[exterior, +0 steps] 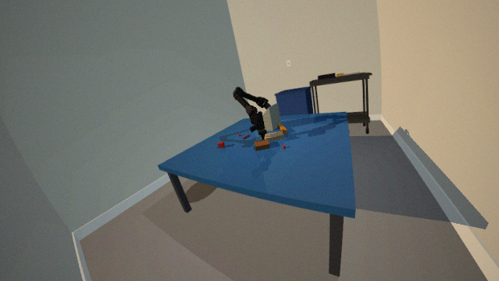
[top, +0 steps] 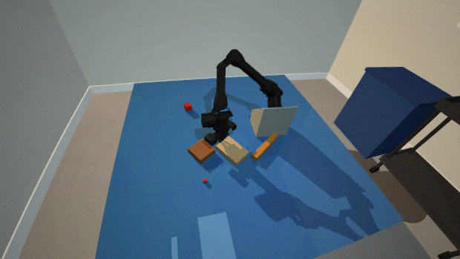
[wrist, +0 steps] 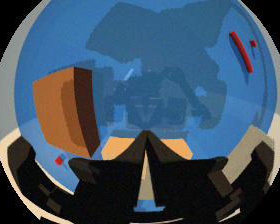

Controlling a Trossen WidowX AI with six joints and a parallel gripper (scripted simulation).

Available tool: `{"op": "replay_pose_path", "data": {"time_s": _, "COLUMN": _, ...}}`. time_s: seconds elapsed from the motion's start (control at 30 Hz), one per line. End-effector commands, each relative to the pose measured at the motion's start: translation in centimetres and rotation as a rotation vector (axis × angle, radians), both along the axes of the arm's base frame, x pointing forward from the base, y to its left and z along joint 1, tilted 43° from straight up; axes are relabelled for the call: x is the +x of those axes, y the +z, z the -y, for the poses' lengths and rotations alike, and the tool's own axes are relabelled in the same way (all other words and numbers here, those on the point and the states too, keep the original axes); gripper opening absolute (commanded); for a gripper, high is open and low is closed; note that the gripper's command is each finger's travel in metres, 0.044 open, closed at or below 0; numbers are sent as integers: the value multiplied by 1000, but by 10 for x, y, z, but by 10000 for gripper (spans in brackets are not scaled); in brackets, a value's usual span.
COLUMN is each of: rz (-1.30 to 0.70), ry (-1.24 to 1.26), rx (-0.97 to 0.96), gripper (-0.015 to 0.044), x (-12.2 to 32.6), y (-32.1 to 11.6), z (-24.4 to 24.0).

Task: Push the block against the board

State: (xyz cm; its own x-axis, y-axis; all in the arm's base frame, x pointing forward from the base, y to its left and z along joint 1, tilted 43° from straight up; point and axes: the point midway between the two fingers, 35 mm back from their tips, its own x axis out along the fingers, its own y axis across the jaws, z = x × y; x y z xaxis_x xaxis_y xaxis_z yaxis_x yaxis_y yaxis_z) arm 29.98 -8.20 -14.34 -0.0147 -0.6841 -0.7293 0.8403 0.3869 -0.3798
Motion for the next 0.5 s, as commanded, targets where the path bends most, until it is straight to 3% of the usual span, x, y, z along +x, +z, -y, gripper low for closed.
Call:
{"op": "replay_pose_path", "data": {"time_s": 0.0, "rz": -16, "ry": -4, "rx": 5, "gripper": 0, "x": -6, "y": -4, "z": 0}}
{"op": "replay_pose_path", "data": {"time_s": 0.47, "rz": -16, "ry": -4, "rx": 6, "gripper": 0, "x": 1, "y": 1, "z": 5}}
